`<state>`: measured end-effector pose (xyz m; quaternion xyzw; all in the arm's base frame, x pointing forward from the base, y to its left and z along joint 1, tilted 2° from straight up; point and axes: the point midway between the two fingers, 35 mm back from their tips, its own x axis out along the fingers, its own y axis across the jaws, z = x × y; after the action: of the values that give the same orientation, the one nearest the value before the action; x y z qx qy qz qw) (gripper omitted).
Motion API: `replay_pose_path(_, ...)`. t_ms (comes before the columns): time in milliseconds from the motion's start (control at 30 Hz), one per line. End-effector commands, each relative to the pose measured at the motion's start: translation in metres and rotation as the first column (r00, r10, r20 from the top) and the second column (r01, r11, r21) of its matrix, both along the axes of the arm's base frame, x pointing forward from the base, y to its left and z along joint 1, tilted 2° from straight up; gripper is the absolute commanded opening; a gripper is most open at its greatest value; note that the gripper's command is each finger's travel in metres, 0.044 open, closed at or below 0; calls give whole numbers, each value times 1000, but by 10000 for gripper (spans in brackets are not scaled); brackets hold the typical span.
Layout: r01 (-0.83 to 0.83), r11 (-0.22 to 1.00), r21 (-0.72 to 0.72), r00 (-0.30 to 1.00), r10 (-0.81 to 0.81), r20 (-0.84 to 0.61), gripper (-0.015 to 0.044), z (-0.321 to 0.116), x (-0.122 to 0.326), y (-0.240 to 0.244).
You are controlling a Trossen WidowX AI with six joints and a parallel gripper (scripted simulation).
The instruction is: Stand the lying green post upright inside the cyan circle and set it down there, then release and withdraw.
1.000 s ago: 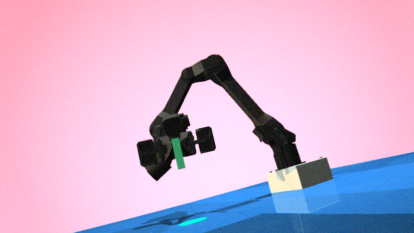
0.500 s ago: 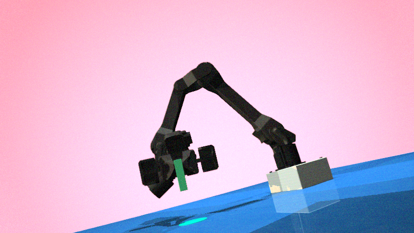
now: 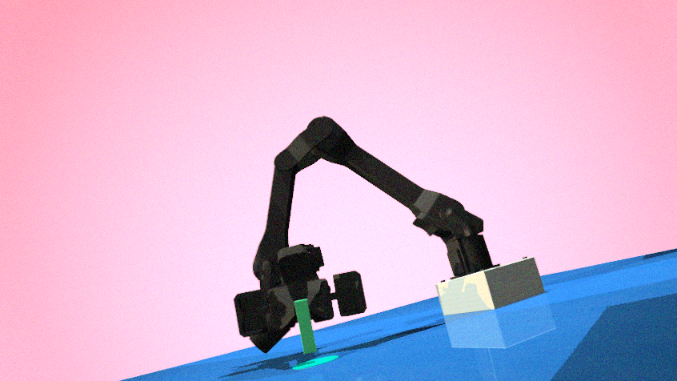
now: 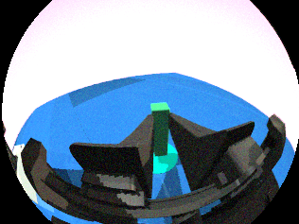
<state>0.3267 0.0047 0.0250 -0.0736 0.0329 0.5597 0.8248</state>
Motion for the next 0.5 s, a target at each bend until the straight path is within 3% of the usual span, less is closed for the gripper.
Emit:
replay_pose_path(0,-12,1000,-22,1000,12,-3,23,-11,0,1)
replay_pose_path(367,-12,1000,-22,1000,12,-3,23,-11,0,1)
replay_pose_path(467,-12,1000,-22,1000,12,-3,101,-11,0,1)
